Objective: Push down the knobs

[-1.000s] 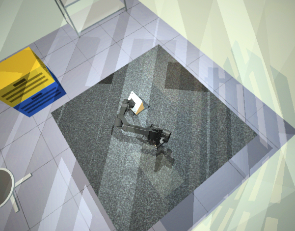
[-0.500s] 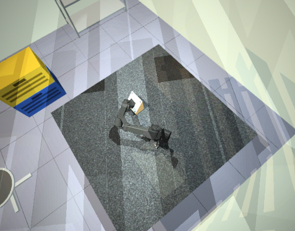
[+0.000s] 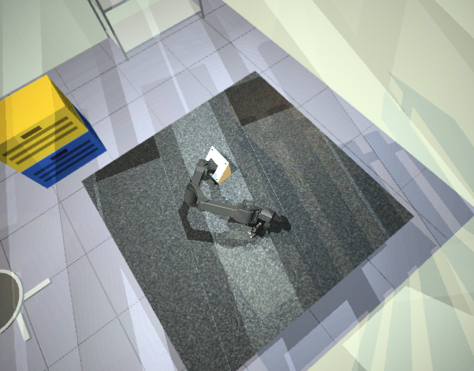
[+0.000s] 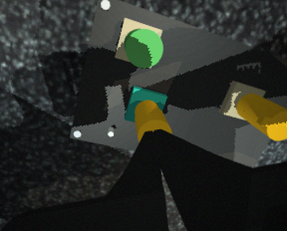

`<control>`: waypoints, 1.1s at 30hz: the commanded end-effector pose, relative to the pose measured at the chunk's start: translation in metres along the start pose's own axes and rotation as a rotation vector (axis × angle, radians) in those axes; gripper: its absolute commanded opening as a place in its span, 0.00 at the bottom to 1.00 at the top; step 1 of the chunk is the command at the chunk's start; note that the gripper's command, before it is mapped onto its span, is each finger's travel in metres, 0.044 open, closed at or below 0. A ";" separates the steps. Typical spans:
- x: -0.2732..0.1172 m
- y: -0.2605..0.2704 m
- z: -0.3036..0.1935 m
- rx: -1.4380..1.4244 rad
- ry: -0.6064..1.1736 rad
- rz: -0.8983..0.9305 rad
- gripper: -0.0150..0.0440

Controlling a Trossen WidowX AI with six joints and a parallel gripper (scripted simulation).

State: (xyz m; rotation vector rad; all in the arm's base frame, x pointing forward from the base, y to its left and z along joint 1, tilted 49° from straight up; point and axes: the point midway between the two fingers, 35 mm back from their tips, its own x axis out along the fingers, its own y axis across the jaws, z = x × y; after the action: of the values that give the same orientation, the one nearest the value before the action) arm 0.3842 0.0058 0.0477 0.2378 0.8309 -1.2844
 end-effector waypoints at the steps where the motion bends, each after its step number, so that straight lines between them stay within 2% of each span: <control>1: 0.013 -0.001 0.004 0.018 0.004 -0.017 0.25; 22: 0.013 -0.001 0.004 0.018 0.004 -0.017 0.25; 33: -0.001 0.000 0.004 0.017 0.005 -0.017 0.25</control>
State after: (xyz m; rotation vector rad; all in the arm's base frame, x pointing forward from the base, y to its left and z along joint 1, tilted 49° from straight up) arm 0.3852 0.0065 0.0512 0.2459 0.8315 -1.2896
